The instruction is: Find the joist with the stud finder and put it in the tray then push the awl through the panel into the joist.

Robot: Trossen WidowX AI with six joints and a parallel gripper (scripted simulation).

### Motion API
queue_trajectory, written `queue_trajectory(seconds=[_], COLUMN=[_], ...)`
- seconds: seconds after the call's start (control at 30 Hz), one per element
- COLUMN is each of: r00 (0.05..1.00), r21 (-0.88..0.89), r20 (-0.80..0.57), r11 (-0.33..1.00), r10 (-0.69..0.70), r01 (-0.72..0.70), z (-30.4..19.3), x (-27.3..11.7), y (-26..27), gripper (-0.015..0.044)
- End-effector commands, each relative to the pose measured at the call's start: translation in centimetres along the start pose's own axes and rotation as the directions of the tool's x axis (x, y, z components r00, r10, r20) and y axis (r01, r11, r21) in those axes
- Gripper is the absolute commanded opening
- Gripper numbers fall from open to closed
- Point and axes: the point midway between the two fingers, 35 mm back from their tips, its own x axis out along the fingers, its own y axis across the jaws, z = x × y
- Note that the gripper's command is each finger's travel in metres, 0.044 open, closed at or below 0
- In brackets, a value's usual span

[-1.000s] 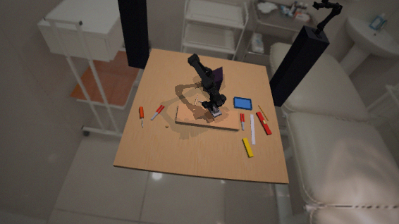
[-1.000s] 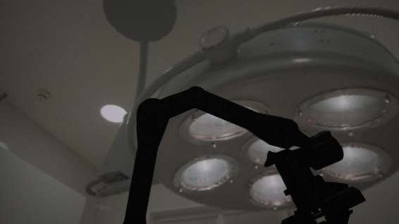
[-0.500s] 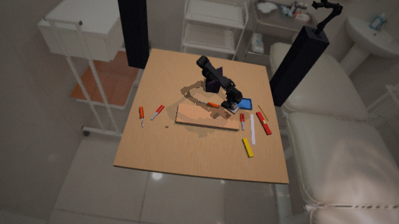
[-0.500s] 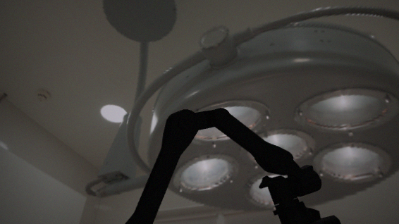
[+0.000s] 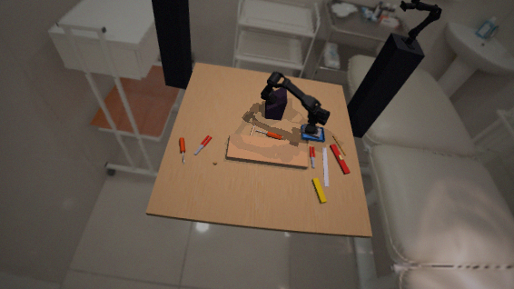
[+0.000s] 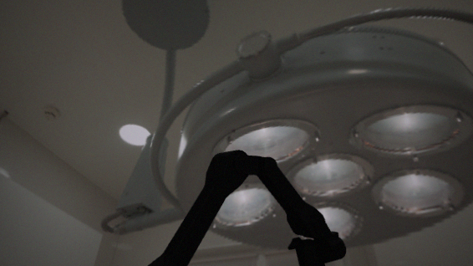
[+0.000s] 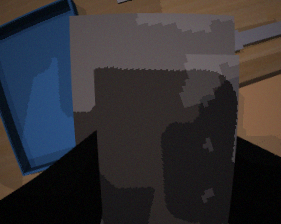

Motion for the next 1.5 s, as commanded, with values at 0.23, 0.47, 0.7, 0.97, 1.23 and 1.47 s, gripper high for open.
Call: queue_trajectory(seconds=[0.23, 0.47, 0.7, 0.97, 1.23, 1.47], r00=[0.998, 0.996, 0.996, 0.996, 0.996, 0.996], r21=[-0.241, -0.289, -0.289, -0.289, -0.289, -0.288], r20=[-0.052, -0.072, -0.072, -0.072, -0.073, -0.074], r11=[0.969, 0.955, 0.955, 0.955, 0.955, 0.955], r10=[0.045, 0.050, 0.050, 0.049, 0.049, 0.048], r01=[-0.056, -0.069, -0.069, -0.068, -0.068, -0.067], z=[2.1, 2.1, 1.7, 1.1, 0.3, -0.5], x=[3.7, 4.7, 6.1, 8.3, 10.4, 12.2], y=[9.3, 11.2, 11.1, 10.9, 10.8, 10.8], gripper=[0.0000, 0.0000, 0.0000, 0.0000, 0.0000, 0.0000])
